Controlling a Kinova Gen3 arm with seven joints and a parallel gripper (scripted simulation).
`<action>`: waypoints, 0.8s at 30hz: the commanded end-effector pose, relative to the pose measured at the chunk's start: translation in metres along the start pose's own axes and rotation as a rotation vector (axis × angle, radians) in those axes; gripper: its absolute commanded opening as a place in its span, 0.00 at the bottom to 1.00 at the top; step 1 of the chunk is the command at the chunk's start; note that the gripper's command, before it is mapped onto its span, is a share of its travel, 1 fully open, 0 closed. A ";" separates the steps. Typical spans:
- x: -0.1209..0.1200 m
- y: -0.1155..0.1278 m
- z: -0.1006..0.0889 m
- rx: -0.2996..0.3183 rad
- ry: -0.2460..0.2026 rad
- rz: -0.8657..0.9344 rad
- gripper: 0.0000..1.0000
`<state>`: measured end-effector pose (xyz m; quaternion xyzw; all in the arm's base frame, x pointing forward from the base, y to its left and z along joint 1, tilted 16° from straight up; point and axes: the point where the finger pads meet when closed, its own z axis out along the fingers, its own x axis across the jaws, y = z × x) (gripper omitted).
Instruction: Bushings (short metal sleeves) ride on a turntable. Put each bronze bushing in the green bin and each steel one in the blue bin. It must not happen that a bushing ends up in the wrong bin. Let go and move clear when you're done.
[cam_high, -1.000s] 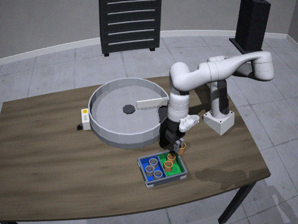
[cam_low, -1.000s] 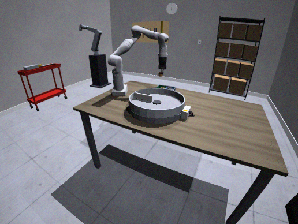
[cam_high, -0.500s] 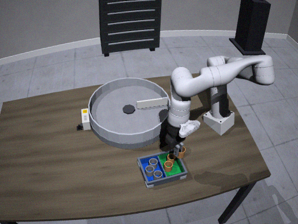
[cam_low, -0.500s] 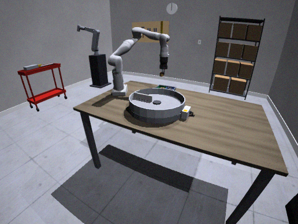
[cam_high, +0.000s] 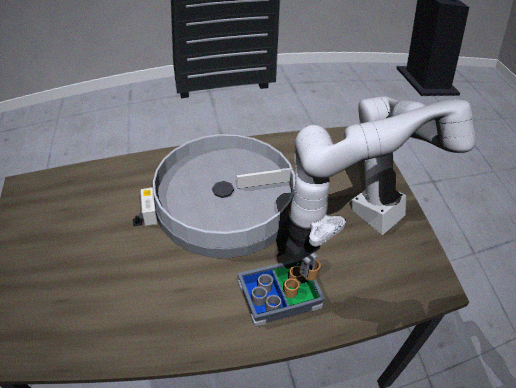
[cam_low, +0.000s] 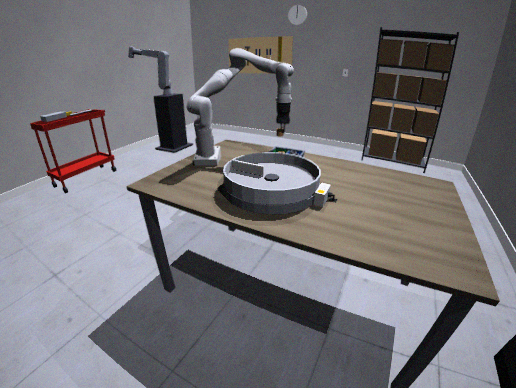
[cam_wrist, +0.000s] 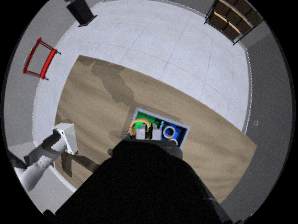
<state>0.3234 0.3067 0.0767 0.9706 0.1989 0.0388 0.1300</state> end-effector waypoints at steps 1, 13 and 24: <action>0.000 0.002 0.007 -0.004 -0.002 0.003 0.00; 0.000 0.002 0.041 -0.004 -0.002 0.003 0.00; 0.000 0.002 0.076 -0.004 -0.002 0.003 0.00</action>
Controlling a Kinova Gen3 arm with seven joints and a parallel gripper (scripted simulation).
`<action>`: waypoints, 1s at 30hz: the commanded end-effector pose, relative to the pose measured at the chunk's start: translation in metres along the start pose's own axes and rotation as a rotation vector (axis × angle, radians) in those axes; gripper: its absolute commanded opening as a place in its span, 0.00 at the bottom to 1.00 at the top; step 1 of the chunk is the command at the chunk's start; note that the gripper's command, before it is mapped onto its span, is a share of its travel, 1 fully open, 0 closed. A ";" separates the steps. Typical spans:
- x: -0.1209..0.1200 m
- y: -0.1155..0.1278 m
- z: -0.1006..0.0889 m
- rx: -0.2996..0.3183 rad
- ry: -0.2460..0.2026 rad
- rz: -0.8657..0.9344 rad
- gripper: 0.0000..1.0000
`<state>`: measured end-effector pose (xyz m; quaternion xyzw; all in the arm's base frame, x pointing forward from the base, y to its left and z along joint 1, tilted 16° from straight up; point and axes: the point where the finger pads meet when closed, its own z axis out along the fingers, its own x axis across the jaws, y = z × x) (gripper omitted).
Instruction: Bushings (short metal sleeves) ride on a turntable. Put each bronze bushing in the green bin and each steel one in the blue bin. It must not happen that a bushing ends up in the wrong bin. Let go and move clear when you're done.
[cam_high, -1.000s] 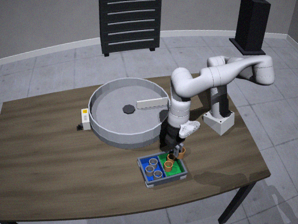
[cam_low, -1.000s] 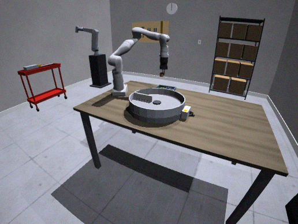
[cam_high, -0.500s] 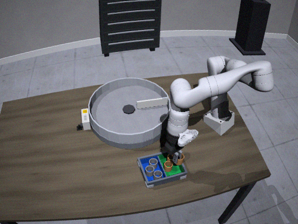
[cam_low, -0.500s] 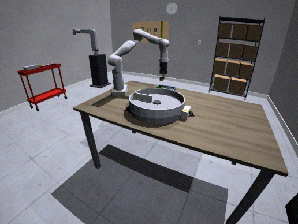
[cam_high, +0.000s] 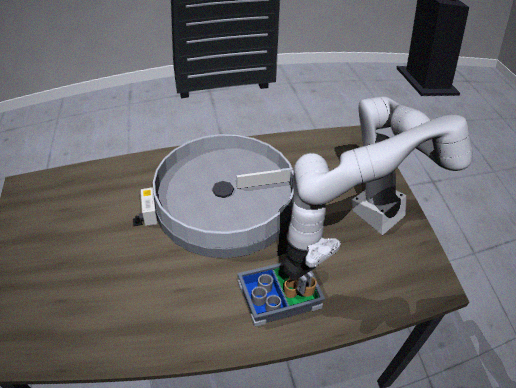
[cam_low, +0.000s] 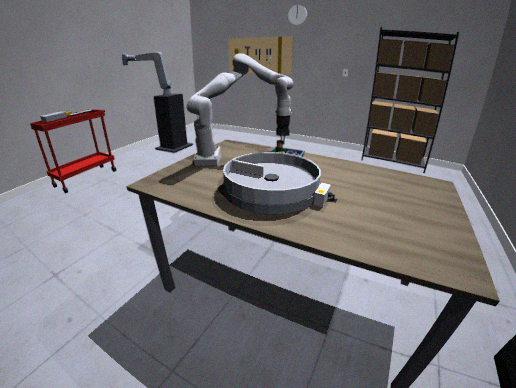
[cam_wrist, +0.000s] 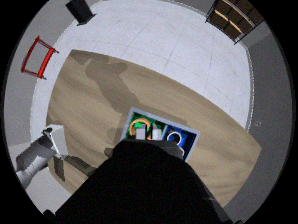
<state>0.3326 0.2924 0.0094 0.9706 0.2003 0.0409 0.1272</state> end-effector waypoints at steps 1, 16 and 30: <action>-0.002 0.004 0.007 -0.009 -0.007 0.005 0.00; -0.001 0.004 0.013 -0.009 -0.007 0.005 0.00; -0.001 0.004 0.019 -0.009 -0.007 0.005 0.00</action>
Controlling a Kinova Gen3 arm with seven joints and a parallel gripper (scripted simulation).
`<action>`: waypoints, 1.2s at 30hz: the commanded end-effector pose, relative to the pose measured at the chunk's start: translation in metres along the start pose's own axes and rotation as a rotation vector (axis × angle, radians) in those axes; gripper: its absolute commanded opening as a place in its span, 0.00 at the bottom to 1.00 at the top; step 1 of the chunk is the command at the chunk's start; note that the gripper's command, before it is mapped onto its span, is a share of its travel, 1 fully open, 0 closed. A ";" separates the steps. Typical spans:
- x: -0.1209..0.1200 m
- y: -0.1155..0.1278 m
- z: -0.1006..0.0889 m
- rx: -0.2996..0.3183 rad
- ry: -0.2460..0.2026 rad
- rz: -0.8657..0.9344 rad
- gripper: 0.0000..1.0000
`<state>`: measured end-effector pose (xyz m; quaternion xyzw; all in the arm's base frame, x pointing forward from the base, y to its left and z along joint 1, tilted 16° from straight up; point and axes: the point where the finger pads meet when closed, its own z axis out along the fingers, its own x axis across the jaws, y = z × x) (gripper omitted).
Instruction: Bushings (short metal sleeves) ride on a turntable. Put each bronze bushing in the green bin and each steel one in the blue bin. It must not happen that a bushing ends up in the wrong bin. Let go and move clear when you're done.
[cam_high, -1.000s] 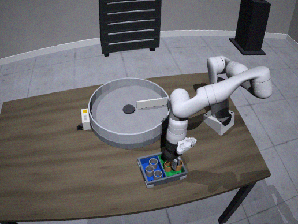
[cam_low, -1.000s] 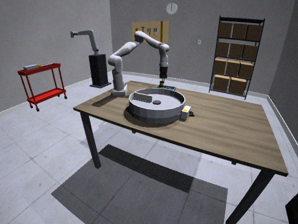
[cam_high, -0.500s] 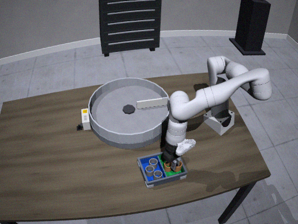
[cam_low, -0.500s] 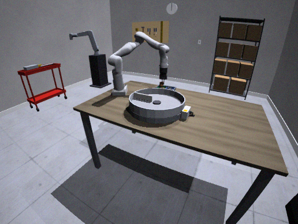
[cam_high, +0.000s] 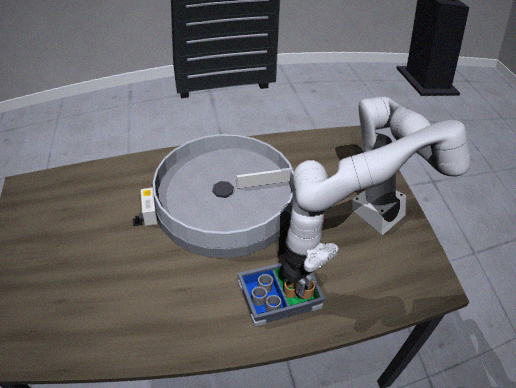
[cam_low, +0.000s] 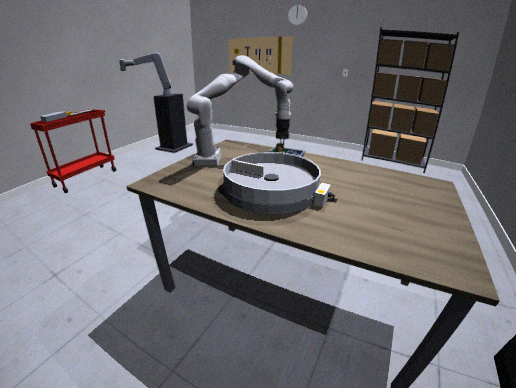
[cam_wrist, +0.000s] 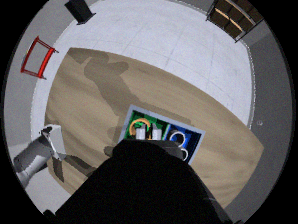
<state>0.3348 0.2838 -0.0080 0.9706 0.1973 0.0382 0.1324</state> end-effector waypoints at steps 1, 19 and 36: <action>0.000 0.000 -0.001 0.000 0.001 0.000 0.00; 0.000 0.000 0.011 0.000 0.001 0.000 0.00; 0.000 0.000 0.020 0.000 0.001 0.000 0.00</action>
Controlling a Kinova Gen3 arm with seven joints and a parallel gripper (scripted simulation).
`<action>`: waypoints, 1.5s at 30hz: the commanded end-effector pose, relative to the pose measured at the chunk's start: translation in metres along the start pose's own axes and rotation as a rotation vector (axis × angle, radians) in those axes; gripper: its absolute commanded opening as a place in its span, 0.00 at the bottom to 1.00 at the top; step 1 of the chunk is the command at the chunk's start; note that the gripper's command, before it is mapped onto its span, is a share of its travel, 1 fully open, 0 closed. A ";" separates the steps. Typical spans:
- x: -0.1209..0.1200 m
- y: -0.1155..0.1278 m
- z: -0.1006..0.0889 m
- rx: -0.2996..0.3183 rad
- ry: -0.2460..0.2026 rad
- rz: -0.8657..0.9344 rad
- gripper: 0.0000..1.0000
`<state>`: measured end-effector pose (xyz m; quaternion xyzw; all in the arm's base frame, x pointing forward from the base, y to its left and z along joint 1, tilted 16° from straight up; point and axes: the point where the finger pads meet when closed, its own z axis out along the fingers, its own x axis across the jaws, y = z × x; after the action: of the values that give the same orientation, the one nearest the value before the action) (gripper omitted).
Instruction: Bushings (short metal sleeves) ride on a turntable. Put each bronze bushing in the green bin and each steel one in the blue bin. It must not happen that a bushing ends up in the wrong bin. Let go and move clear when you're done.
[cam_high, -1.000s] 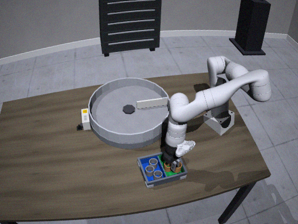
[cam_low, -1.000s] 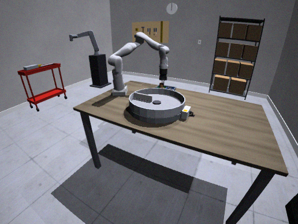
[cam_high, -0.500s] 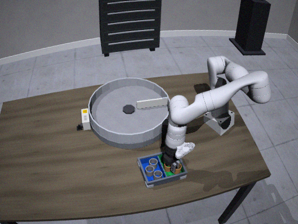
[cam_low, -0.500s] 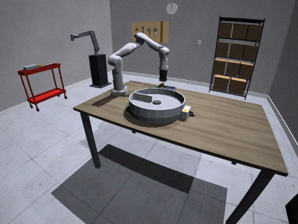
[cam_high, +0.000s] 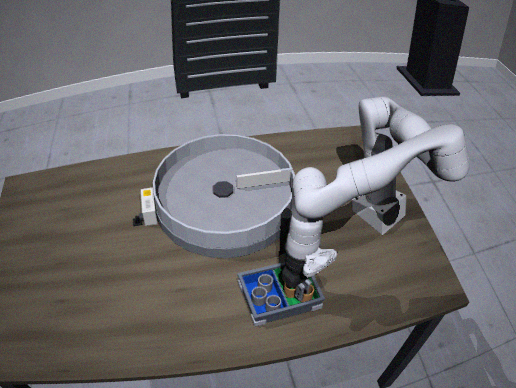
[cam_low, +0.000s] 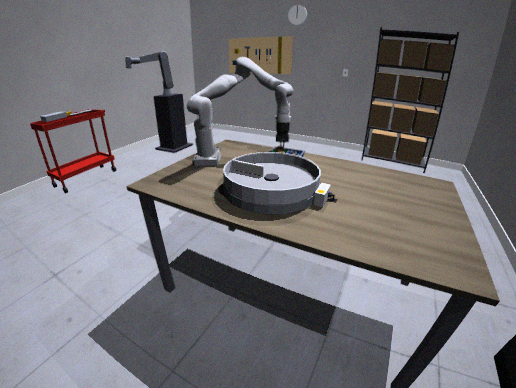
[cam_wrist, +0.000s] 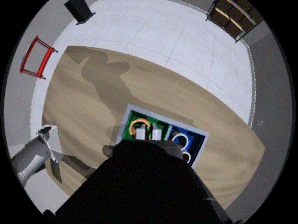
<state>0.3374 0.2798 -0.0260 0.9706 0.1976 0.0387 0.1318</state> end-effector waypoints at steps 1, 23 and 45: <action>0.000 0.000 0.002 -0.001 0.000 0.001 0.00; 0.000 0.000 0.012 -0.001 0.000 0.001 0.00; 0.000 0.000 0.017 -0.001 0.000 0.001 0.00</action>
<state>0.3395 0.2748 -0.0428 0.9706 0.1970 0.0381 0.1327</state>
